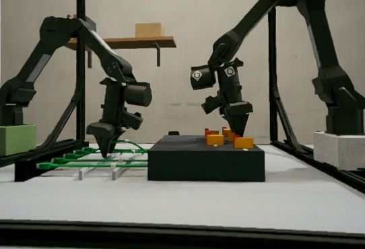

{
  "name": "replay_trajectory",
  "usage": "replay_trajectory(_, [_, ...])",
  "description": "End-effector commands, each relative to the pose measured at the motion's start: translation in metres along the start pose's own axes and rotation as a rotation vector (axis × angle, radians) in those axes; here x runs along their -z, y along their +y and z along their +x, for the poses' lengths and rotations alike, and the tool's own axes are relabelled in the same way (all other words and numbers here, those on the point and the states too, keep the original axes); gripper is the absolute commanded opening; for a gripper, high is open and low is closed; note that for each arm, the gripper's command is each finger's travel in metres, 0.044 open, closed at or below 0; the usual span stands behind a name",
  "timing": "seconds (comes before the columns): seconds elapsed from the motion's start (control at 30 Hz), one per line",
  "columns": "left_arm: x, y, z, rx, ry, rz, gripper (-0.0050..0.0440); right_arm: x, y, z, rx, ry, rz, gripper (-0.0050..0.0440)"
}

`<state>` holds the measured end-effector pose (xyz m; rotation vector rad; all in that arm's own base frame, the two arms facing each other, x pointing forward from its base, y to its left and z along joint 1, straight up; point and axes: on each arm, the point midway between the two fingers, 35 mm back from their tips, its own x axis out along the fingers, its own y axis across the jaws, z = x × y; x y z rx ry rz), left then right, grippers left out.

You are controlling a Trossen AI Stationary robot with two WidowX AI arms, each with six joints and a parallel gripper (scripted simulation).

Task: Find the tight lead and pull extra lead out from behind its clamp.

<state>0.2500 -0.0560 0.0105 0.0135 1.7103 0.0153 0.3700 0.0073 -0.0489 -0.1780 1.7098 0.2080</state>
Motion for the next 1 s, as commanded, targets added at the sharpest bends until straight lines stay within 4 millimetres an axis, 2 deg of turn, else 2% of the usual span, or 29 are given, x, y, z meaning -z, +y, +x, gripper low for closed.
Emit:
replay_trajectory(0.0, [-0.003, -0.001, -0.024, 0.008, -0.035, 0.0, 0.0209, -0.002, 0.0, -0.036, 0.008, -0.036, 0.0, 0.0209])
replay_trajectory(0.4, [0.007, 0.0, -0.097, 0.008, -0.035, 0.0, 0.0209, 0.013, 0.004, -0.143, 0.008, -0.036, 0.0, 0.0209])
replay_trajectory(0.47, [0.007, 0.0, -0.097, 0.008, -0.035, 0.0, 0.0209, 0.013, 0.004, -0.143, 0.008, -0.036, 0.0, 0.0209])
replay_trajectory(0.5, [0.007, 0.0, -0.082, 0.006, -0.027, 0.0, 0.0209, 0.013, 0.003, -0.123, 0.008, -0.034, 0.0, 0.0209])
replay_trajectory(0.97, [0.007, 0.0, -0.082, 0.006, -0.027, 0.0, 0.0209, 0.013, 0.003, -0.123, 0.008, -0.034, 0.0, 0.0209])
